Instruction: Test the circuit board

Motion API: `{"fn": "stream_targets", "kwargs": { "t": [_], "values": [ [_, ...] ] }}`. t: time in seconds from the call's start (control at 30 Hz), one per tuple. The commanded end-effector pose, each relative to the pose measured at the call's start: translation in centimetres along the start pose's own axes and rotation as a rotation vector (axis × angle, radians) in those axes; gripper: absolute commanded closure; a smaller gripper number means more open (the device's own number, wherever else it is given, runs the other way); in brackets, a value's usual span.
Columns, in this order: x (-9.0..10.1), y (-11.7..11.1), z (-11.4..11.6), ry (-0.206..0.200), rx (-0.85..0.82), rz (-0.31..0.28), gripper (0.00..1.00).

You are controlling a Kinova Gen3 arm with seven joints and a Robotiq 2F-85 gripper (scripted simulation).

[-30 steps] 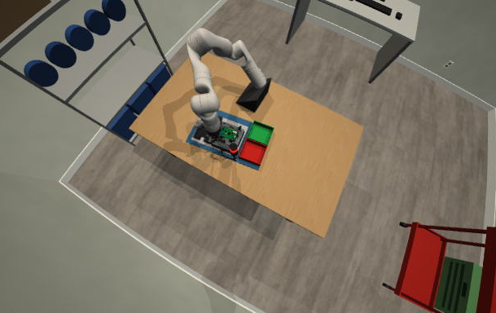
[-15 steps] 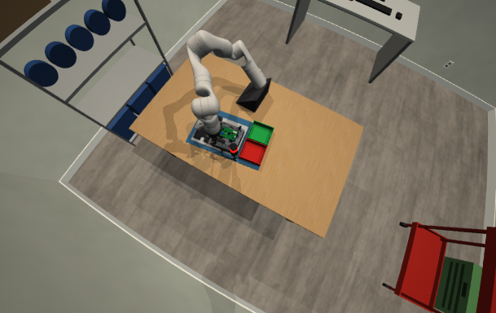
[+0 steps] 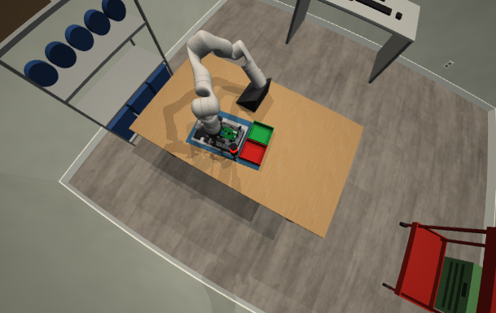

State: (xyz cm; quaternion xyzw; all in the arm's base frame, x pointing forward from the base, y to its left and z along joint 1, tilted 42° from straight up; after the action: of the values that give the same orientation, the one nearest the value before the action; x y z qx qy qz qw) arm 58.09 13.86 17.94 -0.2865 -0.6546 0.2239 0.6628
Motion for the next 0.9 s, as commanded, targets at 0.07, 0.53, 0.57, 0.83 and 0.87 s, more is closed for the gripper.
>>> {"fn": "stream_targets", "kwargs": {
  "t": [0.07, 0.53, 0.57, 0.83, 0.87],
  "values": [
    [0.1, 0.0, 0.0, -0.002, 0.0, -0.001, 0.5],
    [1.1, 0.0, 0.0, -0.002, 0.0, -0.001, 0.5],
    [1.1, 0.0, 0.0, -0.002, 0.0, -0.001, 0.5],
    [4.1, 0.0, 0.0, -0.002, 0.0, -0.001, 0.5],
    [4.4, 0.0, 0.0, -0.002, 0.0, -0.001, 0.5]
  ]
}}
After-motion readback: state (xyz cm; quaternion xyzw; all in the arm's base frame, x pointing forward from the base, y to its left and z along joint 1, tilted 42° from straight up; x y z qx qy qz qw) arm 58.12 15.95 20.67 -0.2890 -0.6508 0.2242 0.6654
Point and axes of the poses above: the point where the finger pads meet when closed, its own x axis back along the fingers, its own z axis across the jaws, y = z × x, the point moved 9 cm from there along x, back along the fingers, and after that the axes turned 10 degrees about -x, right-handed, at the moved point
